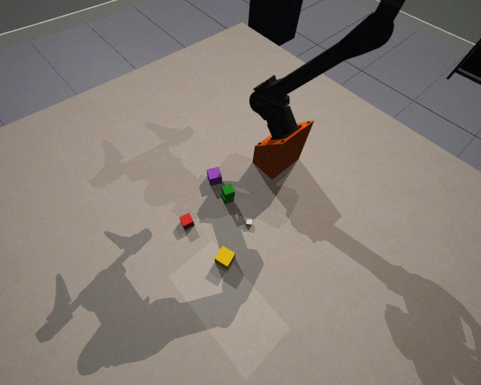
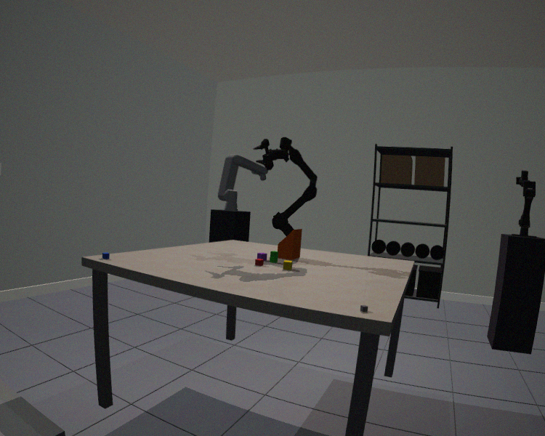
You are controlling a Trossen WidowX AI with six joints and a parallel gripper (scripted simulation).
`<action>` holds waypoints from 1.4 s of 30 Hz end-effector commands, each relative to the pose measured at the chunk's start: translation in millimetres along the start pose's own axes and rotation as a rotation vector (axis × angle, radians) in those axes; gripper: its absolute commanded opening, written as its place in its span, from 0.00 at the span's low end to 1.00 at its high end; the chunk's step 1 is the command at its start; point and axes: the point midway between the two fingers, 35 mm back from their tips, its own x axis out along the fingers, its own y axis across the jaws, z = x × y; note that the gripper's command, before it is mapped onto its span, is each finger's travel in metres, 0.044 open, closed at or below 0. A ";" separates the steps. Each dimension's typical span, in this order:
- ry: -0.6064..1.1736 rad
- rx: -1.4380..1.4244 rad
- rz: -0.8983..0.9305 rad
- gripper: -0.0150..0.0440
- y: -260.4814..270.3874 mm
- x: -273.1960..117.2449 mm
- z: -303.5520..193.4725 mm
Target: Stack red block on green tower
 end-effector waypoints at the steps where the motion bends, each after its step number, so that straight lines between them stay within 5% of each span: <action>1: -0.003 0.003 0.001 0.98 0.3 1.0 0.5; 12: -0.252 0.367 0.084 1.00 19.2 89.0 62.5; 22: -0.522 0.648 0.318 1.00 41.4 158.1 169.1; 42: -0.870 0.811 0.786 1.00 47.4 163.9 378.1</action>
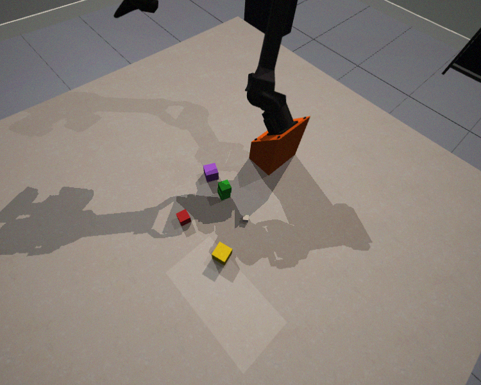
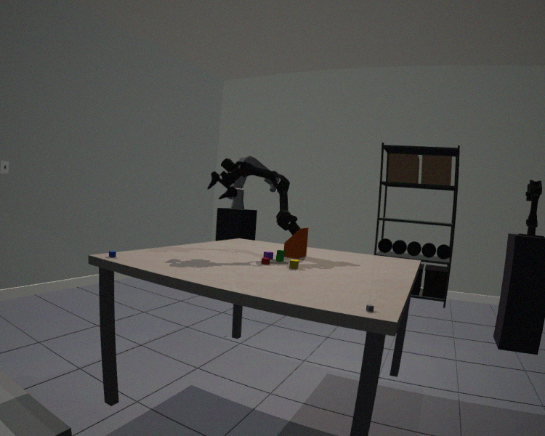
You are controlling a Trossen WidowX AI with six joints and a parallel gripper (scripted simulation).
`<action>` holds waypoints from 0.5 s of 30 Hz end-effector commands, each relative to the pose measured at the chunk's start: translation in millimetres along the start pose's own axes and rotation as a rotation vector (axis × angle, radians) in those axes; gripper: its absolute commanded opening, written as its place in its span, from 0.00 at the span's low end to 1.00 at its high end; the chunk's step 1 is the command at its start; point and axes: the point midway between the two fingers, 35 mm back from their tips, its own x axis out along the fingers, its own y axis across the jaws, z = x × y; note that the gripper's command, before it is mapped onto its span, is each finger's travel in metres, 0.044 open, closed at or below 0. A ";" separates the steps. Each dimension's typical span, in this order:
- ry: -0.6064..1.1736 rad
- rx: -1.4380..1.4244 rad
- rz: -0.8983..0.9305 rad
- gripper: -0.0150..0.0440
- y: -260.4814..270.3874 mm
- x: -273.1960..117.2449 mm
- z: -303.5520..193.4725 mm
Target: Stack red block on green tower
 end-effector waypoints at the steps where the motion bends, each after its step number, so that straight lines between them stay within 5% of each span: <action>1: -0.005 0.063 0.090 1.00 20.5 26.0 17.2; 15: 0.102 0.329 0.448 1.00 140.5 107.9 107.0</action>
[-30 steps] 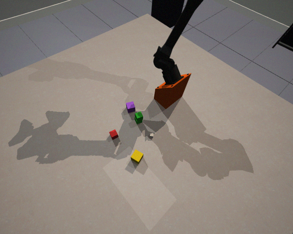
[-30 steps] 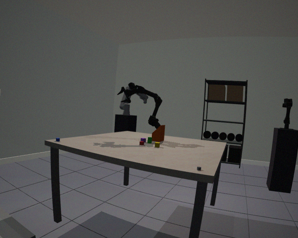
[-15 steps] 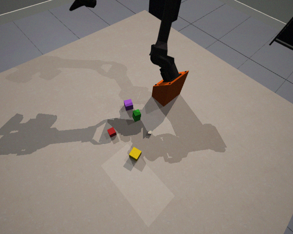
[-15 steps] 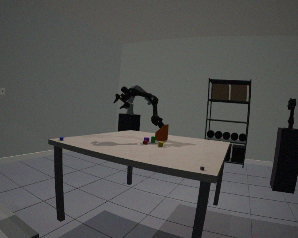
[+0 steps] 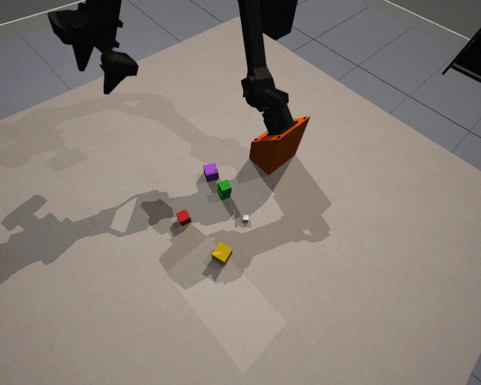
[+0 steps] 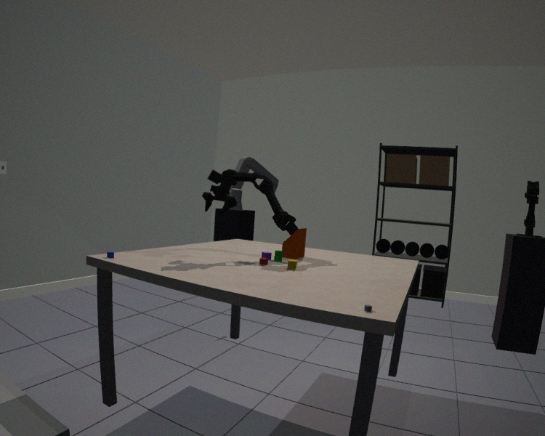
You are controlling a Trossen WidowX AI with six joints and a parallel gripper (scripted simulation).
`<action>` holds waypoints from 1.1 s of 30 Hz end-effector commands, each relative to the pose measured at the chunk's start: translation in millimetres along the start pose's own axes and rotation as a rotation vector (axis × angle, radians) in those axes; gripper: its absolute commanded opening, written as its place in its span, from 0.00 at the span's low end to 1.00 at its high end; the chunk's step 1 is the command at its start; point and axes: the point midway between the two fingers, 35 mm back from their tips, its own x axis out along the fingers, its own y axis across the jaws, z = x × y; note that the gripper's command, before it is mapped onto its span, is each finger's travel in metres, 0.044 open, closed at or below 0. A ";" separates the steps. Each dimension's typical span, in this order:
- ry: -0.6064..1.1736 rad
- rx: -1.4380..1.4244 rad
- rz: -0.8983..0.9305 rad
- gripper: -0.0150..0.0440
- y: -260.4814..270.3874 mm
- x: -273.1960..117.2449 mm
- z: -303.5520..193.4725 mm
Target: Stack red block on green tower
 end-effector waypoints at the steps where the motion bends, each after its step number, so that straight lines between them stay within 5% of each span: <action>1: 0.051 0.047 0.063 1.00 30.1 22.4 9.4; 16: 0.319 0.217 0.189 1.00 182.5 89.3 31.9; 33: 0.545 0.309 0.033 1.00 324.7 110.1 3.0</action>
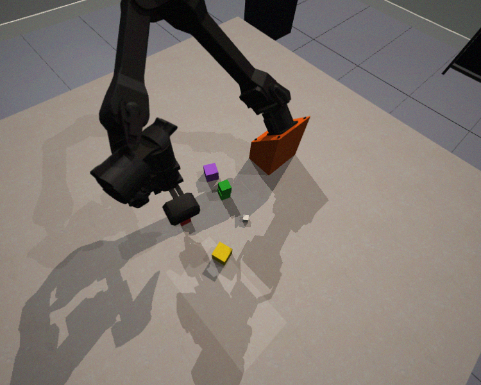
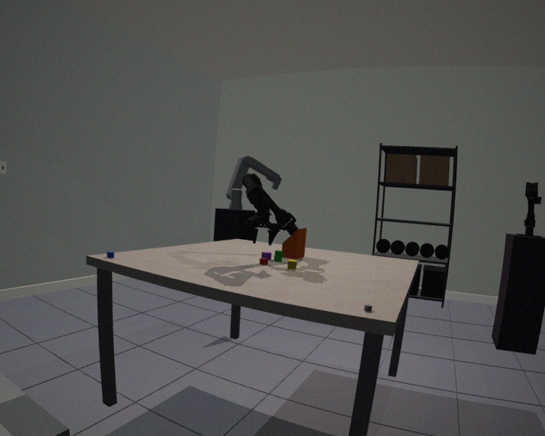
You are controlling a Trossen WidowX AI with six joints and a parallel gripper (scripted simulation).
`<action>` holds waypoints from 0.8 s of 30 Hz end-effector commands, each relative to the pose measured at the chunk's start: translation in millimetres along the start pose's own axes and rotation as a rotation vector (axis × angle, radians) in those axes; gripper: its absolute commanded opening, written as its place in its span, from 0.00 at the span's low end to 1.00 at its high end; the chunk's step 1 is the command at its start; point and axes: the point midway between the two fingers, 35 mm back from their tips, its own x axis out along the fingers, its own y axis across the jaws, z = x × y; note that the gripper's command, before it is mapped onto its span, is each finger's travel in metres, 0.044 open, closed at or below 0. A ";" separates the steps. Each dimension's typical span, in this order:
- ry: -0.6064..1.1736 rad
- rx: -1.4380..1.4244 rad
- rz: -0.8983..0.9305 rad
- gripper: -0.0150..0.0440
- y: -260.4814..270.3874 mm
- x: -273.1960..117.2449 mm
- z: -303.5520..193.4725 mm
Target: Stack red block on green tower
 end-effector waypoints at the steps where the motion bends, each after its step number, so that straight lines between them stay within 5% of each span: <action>1: 0.019 0.015 -0.040 1.00 12.4 8.1 -10.5; 24: 0.020 0.016 -0.044 1.00 10.0 58.0 -9.4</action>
